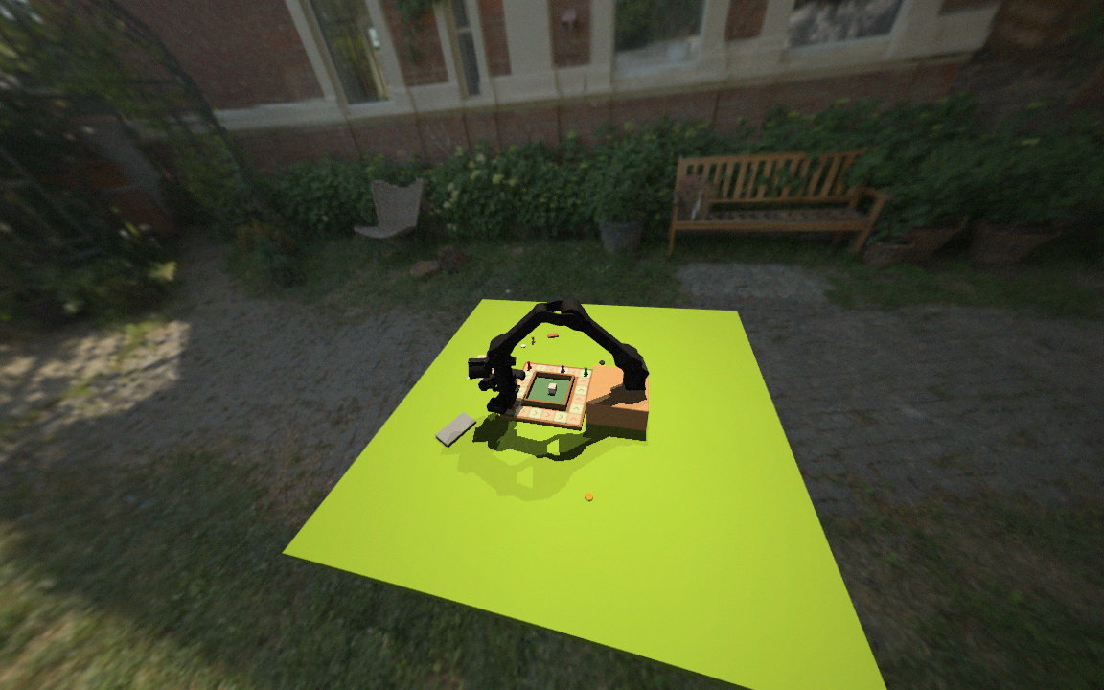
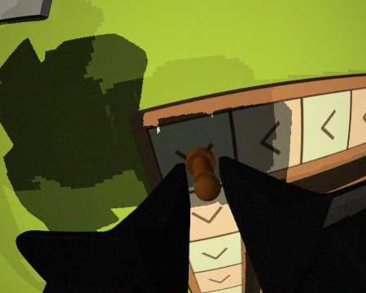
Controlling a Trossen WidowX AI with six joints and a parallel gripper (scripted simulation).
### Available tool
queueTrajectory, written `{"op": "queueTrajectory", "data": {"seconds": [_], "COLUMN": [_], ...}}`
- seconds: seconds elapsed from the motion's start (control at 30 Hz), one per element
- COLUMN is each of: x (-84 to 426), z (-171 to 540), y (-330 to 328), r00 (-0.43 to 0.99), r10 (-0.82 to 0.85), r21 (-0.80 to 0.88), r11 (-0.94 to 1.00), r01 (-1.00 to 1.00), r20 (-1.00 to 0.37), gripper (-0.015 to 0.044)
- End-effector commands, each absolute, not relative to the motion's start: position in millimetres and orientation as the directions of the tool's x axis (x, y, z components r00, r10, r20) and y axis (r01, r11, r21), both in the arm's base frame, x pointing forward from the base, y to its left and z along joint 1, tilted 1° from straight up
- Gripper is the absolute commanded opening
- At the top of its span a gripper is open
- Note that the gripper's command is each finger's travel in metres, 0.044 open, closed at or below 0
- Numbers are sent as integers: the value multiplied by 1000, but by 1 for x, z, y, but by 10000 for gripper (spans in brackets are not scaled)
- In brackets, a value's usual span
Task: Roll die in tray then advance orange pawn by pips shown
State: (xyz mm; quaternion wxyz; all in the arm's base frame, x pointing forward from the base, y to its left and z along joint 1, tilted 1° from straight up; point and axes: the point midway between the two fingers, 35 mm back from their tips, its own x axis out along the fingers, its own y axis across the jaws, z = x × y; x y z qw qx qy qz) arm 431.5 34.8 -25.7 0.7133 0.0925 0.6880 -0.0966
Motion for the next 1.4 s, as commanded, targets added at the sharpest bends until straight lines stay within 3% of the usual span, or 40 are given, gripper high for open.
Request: {"op": "queueTrajectory", "data": {"seconds": [0.0,0.3,0.8,1.37], "x": [430,430,422,405], "z": [-30,-24,96,74], "y": [35,35,38,44], "r00": [26,26,25,24], "r10": [-9,-9,-9,-8], "r21": [-2,-2,-2,-1], "r11": [963,963,963,963], "r01": [268,268,268,268], "r20": [-1000,-1000,-1000,-1000], "gripper": [23,0,0,0]}}
